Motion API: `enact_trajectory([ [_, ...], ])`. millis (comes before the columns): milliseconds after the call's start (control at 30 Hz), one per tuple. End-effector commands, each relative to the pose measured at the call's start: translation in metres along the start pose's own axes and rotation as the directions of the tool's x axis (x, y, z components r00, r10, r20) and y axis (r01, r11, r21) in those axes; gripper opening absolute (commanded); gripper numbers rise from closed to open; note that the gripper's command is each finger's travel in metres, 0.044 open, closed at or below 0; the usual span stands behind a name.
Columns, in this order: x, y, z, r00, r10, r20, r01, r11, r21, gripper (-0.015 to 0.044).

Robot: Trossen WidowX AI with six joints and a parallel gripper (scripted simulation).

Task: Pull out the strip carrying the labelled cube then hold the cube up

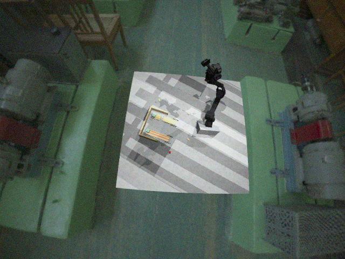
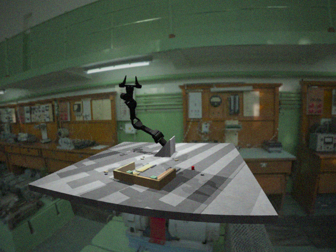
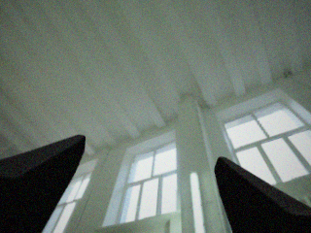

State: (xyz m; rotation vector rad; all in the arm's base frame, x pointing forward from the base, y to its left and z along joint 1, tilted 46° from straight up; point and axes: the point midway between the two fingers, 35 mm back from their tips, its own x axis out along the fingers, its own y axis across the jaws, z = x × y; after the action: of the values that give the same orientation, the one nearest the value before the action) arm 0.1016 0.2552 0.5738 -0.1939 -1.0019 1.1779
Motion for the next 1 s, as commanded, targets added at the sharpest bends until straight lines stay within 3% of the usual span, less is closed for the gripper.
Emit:
enact_trajectory([
  [0, -0.004, 0.010, -0.073, 0.977, -0.045, -0.210, 0.061, 0.996, 0.072, 0.0400],
  [167, -0.011, 0.016, -0.115, 0.940, -0.074, -0.334, 0.113, 0.989, 0.100, 0.0400],
  [433, -0.055, 0.038, -0.234, 0.720, -0.160, -0.676, 0.303, 0.948, 0.099, 0.0400],
  [700, -0.141, 0.072, -0.332, 0.338, -0.226, -0.914, 0.426, 0.902, -0.065, 0.0400],
  [967, -0.257, 0.106, -0.383, -0.117, -0.317, -0.941, 0.370, 0.865, -0.338, 0.0400],
])
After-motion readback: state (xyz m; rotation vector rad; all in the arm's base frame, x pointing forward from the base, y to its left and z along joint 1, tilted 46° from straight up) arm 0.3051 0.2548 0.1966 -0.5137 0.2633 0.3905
